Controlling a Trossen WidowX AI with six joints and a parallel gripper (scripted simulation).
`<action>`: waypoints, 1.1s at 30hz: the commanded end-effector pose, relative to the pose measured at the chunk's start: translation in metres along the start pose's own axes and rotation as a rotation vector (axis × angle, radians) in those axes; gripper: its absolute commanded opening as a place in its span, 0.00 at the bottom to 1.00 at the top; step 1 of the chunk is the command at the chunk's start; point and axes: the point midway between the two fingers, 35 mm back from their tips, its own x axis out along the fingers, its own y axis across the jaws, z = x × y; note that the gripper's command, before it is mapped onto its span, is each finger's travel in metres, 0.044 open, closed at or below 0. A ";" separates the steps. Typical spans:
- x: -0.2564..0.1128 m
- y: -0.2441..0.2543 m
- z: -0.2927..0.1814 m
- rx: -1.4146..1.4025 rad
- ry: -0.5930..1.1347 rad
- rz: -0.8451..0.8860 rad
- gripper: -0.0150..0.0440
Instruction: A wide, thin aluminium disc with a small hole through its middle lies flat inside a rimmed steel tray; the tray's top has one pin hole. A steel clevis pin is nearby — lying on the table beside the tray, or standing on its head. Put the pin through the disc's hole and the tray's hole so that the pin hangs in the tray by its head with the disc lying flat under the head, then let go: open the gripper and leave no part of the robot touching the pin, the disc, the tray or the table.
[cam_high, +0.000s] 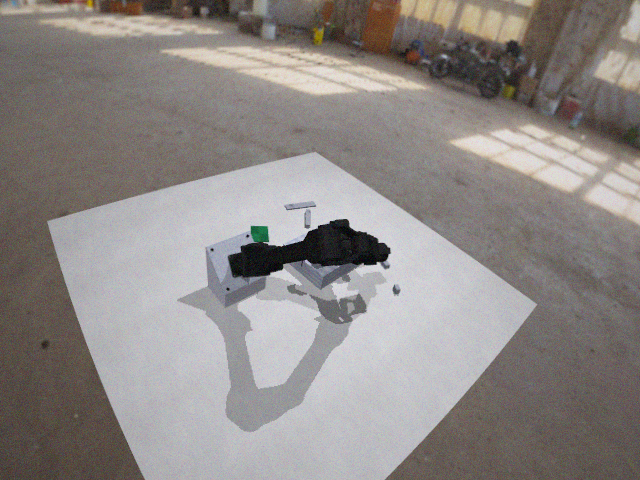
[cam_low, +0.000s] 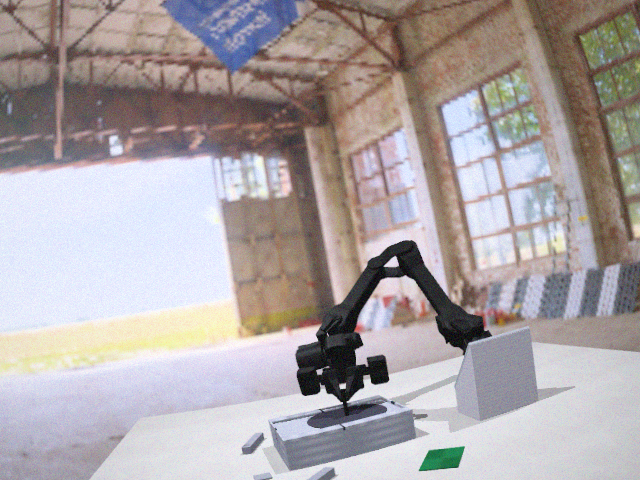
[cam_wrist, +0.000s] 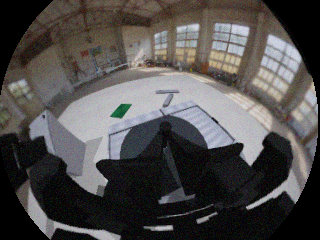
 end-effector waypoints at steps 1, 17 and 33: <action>0.000 0.000 -0.001 -0.014 0.003 -0.006 0.25; -0.002 0.000 -0.003 -0.019 -0.022 -0.008 0.25; -0.002 -0.002 -0.003 0.008 -0.028 0.004 0.25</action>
